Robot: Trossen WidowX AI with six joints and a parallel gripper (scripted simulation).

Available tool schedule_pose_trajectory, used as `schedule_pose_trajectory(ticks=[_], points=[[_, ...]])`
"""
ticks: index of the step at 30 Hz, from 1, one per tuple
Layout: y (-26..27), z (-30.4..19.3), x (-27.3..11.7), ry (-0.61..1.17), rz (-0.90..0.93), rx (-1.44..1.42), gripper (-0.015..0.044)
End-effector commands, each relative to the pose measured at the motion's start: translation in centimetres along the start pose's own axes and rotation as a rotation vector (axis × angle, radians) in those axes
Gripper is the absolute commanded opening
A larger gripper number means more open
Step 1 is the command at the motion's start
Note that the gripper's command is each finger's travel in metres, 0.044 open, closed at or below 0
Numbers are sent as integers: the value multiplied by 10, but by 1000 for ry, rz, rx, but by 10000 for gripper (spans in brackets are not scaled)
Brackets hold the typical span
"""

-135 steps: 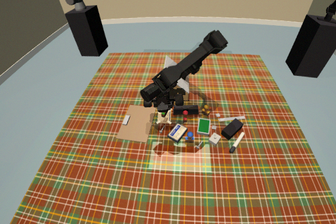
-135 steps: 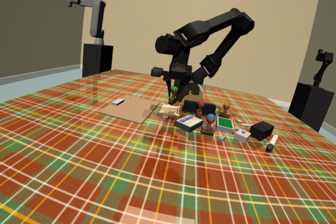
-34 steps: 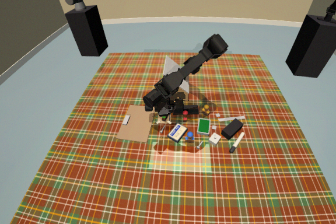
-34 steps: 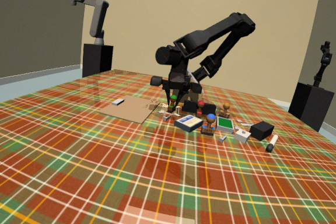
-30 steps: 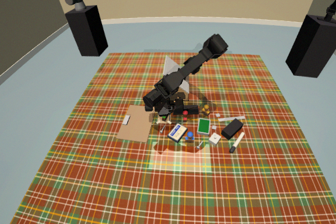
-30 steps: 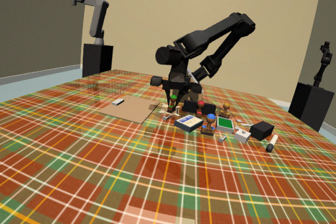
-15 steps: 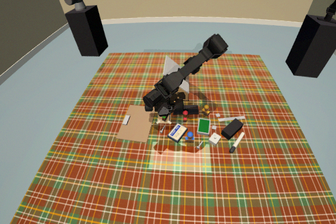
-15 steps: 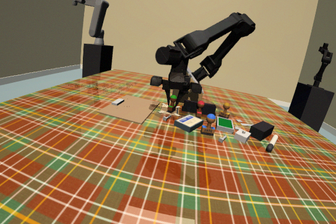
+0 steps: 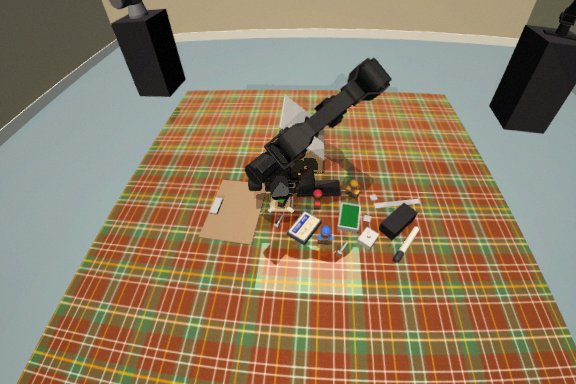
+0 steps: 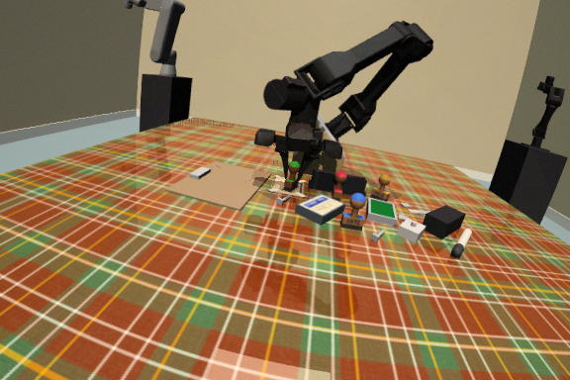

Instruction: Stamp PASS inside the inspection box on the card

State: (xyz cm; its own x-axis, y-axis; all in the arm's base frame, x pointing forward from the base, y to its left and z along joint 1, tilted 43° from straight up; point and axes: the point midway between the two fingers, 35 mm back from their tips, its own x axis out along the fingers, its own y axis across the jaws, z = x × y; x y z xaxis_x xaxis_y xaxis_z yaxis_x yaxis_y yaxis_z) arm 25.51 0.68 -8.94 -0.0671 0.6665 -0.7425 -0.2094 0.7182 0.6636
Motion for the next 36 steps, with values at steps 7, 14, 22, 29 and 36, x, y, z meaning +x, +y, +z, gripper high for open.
schedule_pose_trajectory(ticks=[7,14,22,29,36], points=[[1,0,2,-2,3,-2,0],[1,0,0,-2,3,-2,0],[1,0,-4,-2,2,-2,0],[1,0,-8,-2,2,-2,0],[1,0,-10,-2,2,-2,0]])
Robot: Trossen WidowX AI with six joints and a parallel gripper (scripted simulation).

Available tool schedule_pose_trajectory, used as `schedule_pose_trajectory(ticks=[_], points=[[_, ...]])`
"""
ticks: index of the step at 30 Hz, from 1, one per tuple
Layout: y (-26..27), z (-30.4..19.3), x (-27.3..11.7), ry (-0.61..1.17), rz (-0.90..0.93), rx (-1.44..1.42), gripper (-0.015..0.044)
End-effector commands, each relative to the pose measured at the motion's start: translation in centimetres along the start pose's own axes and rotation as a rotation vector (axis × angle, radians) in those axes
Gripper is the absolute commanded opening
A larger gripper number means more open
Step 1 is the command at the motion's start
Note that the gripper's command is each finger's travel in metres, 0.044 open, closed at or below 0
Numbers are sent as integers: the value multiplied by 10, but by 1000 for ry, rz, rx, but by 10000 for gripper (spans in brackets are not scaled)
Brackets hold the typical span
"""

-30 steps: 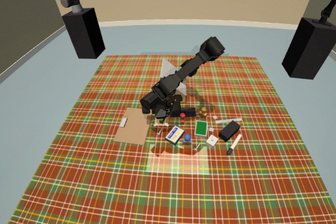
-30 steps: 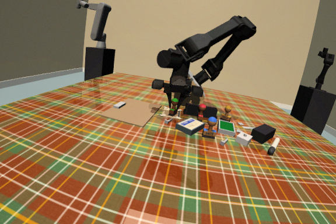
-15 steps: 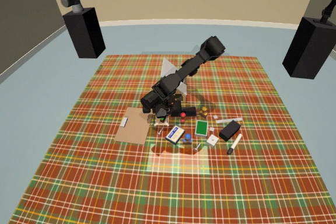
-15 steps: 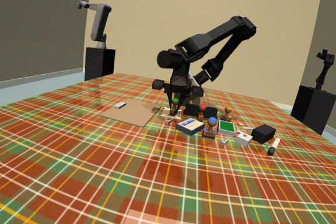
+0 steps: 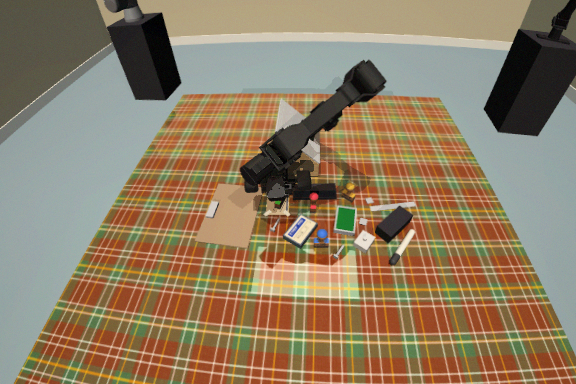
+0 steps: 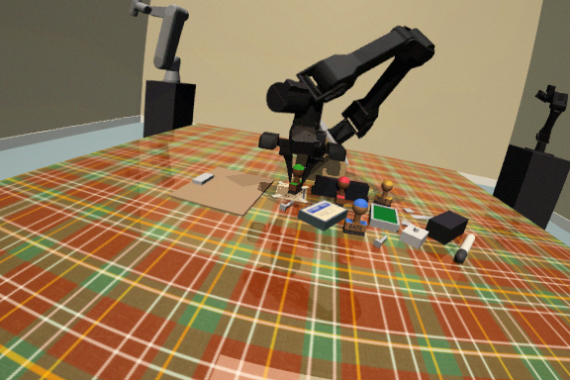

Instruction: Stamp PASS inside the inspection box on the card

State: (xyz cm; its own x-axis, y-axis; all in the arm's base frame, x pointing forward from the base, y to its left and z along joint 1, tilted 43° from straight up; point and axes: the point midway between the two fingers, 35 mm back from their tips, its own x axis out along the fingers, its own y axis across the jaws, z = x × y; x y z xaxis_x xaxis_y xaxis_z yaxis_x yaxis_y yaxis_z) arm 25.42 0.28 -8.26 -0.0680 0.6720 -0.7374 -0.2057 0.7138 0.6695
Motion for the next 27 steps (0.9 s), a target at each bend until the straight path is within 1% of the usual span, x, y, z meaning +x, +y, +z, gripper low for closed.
schedule_pose_trajectory(ticks=[1,27], points=[[-1,2,-3,-1,-5,-5,0],[-3,3,-44,-1,-9,-5,0]])
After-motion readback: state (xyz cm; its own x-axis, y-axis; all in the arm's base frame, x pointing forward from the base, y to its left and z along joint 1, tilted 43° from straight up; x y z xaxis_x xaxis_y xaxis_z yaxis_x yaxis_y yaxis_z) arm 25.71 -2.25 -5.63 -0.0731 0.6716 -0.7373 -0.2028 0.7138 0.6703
